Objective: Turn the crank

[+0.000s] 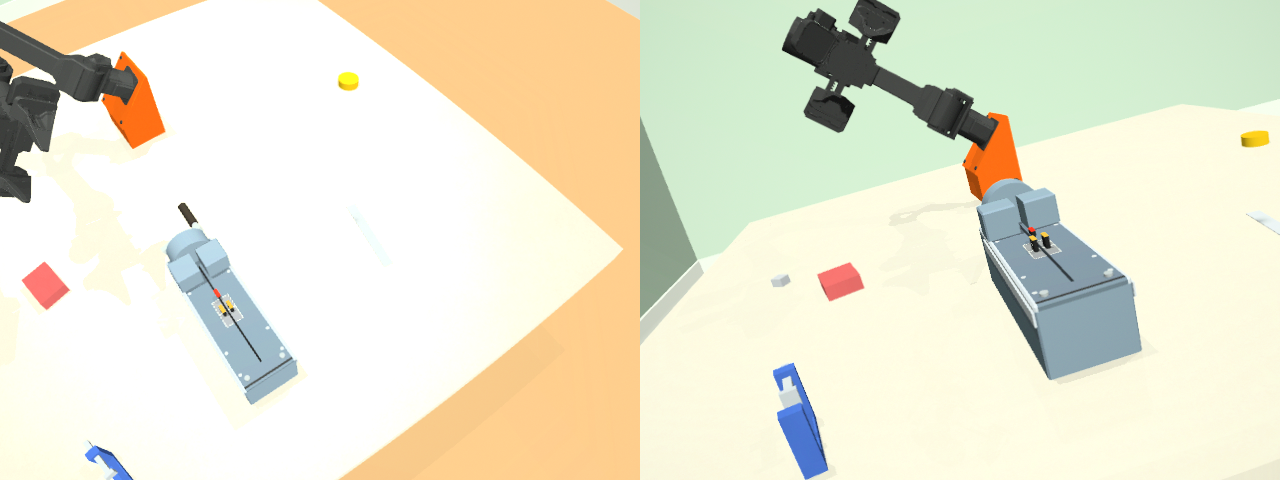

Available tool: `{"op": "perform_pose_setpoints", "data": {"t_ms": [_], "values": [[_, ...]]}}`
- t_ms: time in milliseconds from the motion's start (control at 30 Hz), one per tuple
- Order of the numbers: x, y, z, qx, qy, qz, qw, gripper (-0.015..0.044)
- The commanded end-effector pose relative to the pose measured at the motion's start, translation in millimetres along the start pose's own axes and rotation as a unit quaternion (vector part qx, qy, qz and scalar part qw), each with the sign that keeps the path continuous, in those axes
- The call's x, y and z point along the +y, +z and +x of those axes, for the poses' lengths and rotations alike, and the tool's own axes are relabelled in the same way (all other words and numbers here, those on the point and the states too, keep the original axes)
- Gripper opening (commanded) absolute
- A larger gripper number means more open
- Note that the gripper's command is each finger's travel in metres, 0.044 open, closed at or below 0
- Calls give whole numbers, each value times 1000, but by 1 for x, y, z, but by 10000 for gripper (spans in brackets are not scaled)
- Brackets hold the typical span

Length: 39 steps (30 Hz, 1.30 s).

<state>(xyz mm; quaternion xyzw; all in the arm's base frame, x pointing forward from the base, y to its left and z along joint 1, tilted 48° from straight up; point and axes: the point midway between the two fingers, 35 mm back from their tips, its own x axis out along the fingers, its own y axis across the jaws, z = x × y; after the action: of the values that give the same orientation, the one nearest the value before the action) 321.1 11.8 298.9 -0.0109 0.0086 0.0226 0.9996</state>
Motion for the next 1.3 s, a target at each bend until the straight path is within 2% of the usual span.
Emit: {"op": "perform_pose_setpoints", "data": {"t_ms": [0, 33, 667, 1267], "values": [[0, 0, 1, 1, -1, 0, 1000, 426], [0, -1, 3, 5, -4, -1, 1000, 440], [-2, -43, 82, 147, -103, -74, 981, 440], [18, -106, 141, 268, -177, -196, 926, 440]]}}
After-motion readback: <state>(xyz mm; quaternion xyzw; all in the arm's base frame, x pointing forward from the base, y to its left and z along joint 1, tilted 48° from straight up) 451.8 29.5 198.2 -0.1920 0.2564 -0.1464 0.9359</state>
